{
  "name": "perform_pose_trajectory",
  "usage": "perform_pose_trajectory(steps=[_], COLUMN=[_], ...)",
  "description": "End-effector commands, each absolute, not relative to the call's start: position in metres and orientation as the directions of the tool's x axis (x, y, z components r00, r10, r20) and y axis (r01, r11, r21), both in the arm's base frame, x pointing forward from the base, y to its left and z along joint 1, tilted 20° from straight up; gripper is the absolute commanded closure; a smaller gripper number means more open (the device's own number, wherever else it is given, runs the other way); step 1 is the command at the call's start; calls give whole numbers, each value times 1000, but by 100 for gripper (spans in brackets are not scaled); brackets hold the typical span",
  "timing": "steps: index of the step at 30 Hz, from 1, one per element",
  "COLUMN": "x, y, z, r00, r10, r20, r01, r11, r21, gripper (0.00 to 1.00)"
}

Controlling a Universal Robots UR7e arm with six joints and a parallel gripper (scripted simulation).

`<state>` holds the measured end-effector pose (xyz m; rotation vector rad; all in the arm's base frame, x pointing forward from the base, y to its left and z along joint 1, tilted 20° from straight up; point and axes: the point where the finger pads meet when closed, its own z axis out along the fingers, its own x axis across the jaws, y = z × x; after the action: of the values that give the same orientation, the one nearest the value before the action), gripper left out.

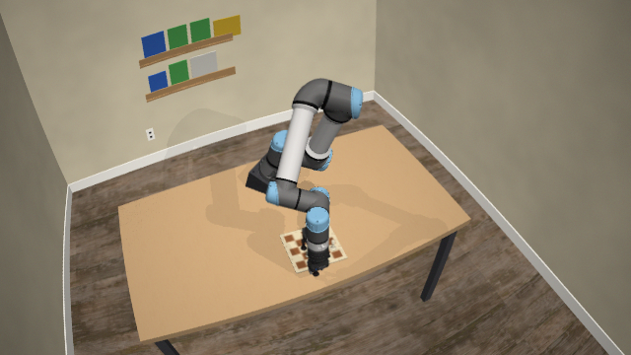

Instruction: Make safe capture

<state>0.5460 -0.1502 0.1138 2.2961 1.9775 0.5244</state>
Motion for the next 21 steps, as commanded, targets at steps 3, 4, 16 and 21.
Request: perform_pose_trajectory(steps=[3, 4, 16, 21], x=[539, 537, 523, 521], y=[-155, -156, -164, -165], z=[138, 143, 189, 196], r00=[116, 116, 116, 116], r10=[971, 971, 971, 971], r20=[211, 211, 211, 211], r01=[947, 947, 947, 947], r11=[-172, -172, -172, -172], r21=[271, 271, 271, 271], gripper=[21, 21, 21, 21])
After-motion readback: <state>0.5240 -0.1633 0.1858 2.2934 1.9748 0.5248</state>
